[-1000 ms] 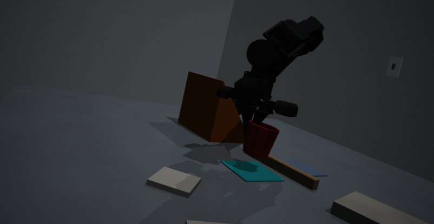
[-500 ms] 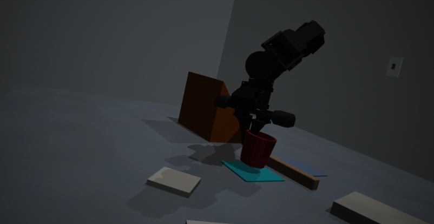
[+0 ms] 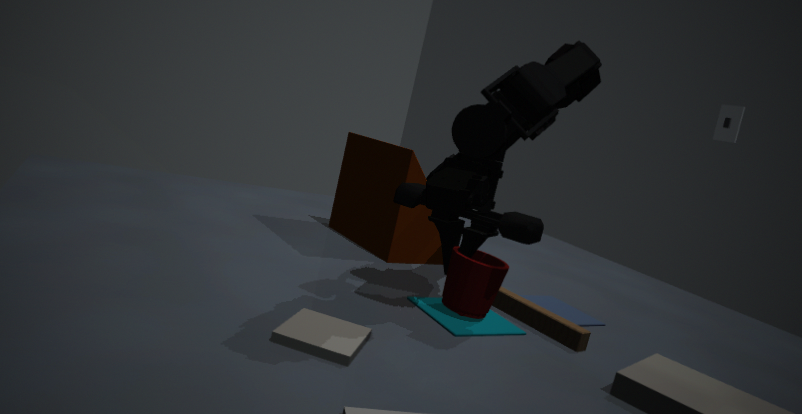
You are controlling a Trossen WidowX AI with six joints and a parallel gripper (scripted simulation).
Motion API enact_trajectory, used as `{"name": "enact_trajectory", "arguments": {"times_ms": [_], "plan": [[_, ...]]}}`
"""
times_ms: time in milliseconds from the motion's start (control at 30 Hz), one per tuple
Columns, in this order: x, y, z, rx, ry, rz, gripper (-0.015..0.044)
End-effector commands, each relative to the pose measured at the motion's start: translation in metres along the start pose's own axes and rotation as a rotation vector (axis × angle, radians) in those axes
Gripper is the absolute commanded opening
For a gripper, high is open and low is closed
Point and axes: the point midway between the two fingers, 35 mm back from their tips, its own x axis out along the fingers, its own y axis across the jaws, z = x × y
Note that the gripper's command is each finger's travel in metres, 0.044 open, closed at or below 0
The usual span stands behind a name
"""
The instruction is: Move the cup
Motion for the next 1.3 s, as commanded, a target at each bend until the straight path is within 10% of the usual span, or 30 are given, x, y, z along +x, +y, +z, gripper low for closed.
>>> {"name": "enact_trajectory", "arguments": {"times_ms": [0,300,1267], "plan": [[0.000,0.000,0.000,-0.001,-0.001,0.000,0.0000],[0.000,0.000,0.000,-0.001,-0.001,0.000,0.0128],[-0.030,0.001,0.002,0.004,0.002,0.001,0.0128]]}}
